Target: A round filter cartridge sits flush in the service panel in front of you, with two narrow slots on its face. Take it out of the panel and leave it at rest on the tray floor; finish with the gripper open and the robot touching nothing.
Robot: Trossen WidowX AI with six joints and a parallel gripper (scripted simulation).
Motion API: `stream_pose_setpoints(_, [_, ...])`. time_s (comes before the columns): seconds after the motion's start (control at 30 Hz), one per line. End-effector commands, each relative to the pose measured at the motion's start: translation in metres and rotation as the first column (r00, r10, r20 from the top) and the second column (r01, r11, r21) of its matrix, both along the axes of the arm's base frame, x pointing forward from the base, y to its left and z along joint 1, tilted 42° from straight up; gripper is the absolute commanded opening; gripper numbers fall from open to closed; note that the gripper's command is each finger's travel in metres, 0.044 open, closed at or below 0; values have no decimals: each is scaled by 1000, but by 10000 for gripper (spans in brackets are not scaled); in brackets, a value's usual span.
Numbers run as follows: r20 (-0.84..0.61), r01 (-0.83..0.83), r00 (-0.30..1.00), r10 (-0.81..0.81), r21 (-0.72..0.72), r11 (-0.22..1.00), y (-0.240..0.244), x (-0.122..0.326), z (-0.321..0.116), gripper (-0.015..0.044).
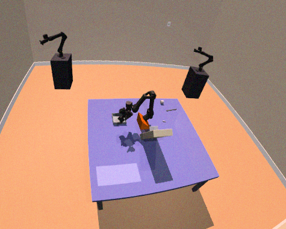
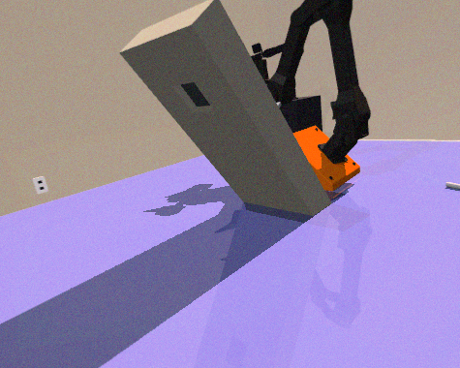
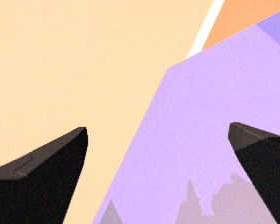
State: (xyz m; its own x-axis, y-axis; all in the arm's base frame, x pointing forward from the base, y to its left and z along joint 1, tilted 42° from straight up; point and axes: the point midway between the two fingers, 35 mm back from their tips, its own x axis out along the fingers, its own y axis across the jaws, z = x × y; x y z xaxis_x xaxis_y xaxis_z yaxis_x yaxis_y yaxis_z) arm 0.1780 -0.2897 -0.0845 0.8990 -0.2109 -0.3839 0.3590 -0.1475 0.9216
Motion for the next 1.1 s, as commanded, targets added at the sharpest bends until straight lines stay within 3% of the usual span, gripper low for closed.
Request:
stream_pose_setpoints(0.0, [-1, -6, 1000, 6, -3, 1000, 0, 1, 1, 374])
stream_pose_setpoints(0.33, [-82, -365, 931, 356, -172, 915, 3, 78, 75, 112])
stream_pose_setpoints(0.63, [-115, -547, 836, 536, -253, 798, 35, 117, 142, 112])
stream_pose_setpoints(1.07, [-199, -755, 629, 751, -385, 531, 110, 143, 237, 112])
